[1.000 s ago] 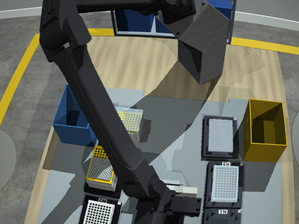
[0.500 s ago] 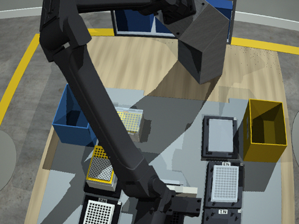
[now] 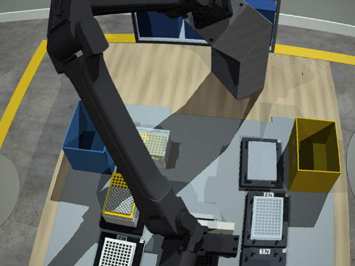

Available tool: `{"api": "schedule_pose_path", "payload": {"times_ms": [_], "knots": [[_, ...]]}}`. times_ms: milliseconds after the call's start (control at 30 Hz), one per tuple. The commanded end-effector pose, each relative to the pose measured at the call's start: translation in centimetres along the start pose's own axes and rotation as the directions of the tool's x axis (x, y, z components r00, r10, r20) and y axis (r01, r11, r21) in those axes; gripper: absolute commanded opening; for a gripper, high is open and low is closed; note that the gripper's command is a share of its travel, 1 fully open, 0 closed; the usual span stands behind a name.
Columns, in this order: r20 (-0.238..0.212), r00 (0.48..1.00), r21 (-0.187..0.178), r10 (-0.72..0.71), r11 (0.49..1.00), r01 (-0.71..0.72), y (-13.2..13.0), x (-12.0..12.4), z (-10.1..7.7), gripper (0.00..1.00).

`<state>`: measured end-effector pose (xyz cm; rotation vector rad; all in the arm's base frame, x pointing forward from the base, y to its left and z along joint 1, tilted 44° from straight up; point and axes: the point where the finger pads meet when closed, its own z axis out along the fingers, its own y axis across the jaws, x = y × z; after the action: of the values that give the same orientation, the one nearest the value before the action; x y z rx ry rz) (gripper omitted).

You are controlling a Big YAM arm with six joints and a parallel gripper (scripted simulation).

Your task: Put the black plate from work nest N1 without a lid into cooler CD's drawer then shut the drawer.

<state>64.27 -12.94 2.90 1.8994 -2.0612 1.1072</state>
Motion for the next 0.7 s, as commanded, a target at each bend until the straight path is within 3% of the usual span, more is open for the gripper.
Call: {"api": "schedule_pose_path", "payload": {"times_ms": [0, 667], "knots": [[0.005, 1.0, 0.029, 0.001, 1.0, -0.001, -1.5, -0.01, -1.1, 0.0], [0.005, 1.0, 0.029, 0.001, 1.0, -0.001, -1.49, -0.01, -1.1, 0.0]]}}
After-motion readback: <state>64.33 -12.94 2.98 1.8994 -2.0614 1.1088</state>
